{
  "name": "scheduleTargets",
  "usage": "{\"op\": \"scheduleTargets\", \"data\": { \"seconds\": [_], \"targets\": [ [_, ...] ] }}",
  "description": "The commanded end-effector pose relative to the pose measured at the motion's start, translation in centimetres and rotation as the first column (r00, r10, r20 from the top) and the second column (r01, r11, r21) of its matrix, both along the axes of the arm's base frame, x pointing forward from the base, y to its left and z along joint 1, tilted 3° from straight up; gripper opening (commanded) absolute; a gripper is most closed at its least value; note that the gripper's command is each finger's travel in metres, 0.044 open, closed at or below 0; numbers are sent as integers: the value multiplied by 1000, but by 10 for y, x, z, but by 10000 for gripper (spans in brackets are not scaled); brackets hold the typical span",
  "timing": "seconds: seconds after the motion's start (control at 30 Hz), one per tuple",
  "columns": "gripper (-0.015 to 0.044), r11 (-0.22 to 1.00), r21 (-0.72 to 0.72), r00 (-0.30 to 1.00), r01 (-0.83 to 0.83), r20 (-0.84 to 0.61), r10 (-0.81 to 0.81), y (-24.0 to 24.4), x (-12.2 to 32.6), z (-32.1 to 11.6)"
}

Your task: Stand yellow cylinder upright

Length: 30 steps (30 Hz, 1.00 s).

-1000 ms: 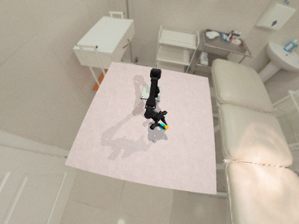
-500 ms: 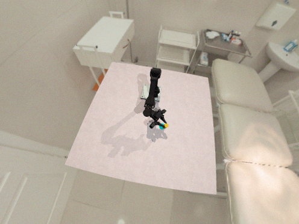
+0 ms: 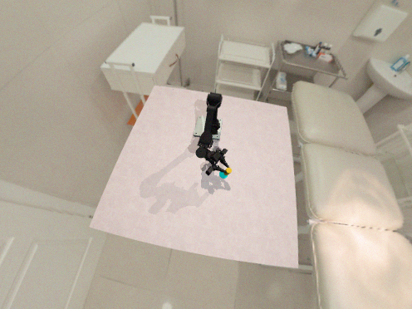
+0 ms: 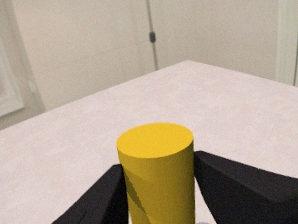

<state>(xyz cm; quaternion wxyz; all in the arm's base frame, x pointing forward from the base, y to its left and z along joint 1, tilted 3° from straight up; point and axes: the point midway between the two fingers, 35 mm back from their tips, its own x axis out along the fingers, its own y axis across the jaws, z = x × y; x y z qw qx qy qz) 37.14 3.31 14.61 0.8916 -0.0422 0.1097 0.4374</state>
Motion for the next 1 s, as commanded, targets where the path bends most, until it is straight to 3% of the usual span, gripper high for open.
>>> {"op": "scheduleTargets", "data": {
  "seconds": [0.0,0.97],
  "targets": [
    [105,1000,15,1000,-10,7,10,0,-6,-2],
    [105,996,56,993,-68,104,62,-2,-33,2]
  ]
}}
